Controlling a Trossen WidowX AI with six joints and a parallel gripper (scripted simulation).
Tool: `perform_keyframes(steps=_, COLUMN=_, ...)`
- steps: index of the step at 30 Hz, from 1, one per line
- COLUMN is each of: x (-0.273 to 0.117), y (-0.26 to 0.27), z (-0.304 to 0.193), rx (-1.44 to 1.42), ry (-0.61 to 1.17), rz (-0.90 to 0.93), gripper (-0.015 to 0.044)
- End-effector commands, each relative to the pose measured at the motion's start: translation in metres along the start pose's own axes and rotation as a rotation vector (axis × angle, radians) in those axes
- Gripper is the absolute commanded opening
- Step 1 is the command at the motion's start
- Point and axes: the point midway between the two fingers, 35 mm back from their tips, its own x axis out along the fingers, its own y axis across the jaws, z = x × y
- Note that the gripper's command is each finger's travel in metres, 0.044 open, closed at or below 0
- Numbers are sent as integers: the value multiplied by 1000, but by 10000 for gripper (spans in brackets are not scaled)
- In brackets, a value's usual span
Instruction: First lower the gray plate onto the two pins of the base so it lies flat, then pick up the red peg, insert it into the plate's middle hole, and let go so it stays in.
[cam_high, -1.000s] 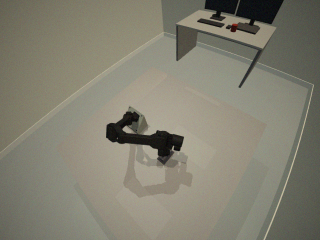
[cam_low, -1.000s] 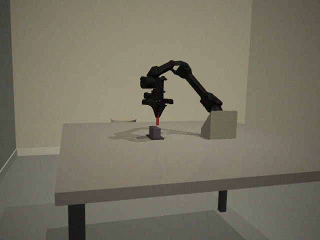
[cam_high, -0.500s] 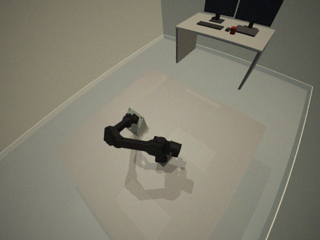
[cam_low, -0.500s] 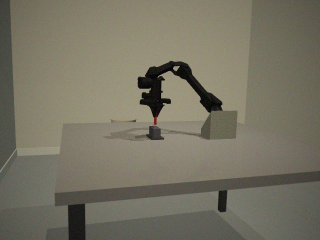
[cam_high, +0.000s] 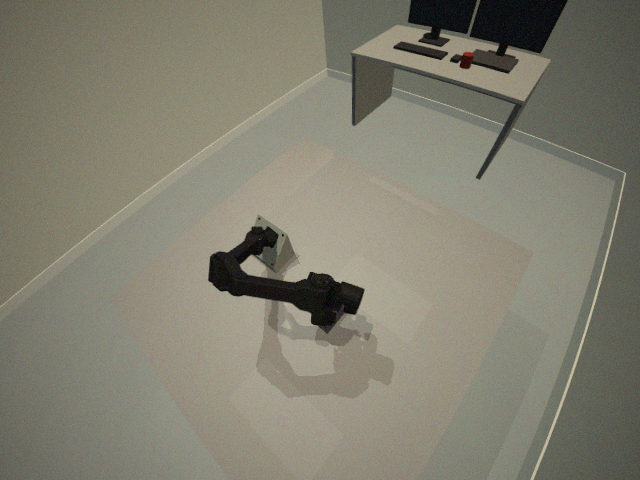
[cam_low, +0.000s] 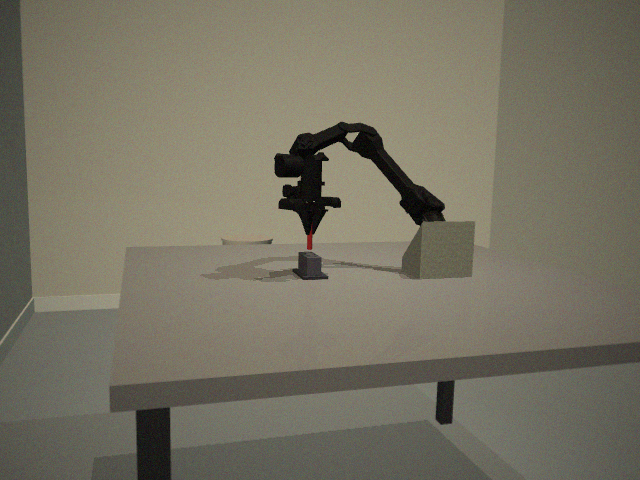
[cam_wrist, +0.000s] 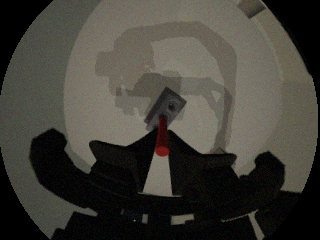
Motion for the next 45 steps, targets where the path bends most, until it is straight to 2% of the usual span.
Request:
perform_keyframes(steps=1, x=0, y=0, z=1, rx=-4, ry=-3, rz=-2, gripper=0)
perform_keyframes(steps=45, x=0, y=-4, z=0, rx=1, ry=0, rz=0, gripper=0)
